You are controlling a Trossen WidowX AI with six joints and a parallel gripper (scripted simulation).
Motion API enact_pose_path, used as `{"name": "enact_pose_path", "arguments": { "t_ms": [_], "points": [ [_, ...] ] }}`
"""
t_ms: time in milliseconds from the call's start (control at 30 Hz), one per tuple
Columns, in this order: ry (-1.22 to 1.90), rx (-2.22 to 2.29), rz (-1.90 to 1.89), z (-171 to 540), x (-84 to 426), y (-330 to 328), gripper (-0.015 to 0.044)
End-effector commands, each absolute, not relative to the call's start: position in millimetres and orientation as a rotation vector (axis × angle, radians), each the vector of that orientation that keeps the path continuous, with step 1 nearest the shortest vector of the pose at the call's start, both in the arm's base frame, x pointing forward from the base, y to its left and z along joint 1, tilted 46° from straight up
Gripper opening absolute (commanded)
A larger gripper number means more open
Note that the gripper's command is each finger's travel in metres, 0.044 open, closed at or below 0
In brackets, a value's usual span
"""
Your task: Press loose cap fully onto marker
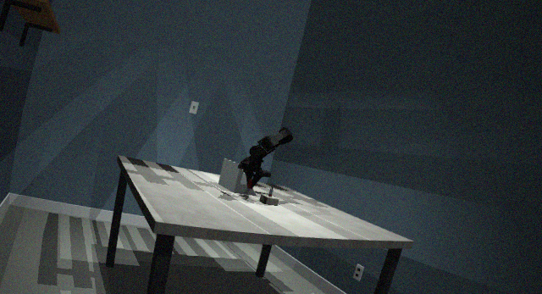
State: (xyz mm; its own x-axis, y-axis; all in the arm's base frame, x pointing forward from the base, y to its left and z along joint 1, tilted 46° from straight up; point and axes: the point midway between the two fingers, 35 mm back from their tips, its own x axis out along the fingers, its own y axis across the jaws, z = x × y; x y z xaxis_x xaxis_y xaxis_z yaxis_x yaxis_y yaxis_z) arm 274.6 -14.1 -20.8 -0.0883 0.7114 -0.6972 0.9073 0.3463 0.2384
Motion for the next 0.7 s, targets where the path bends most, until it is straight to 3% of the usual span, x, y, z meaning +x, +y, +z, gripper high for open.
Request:
{"name": "enact_pose_path", "arguments": {
  "t_ms": [0,667],
  "points": [
    [1.846,1.416,-0.325,-6,282,-10,0.0],
    [1.85,1.419,-0.321,91,296,31,0.0]
  ]
}}
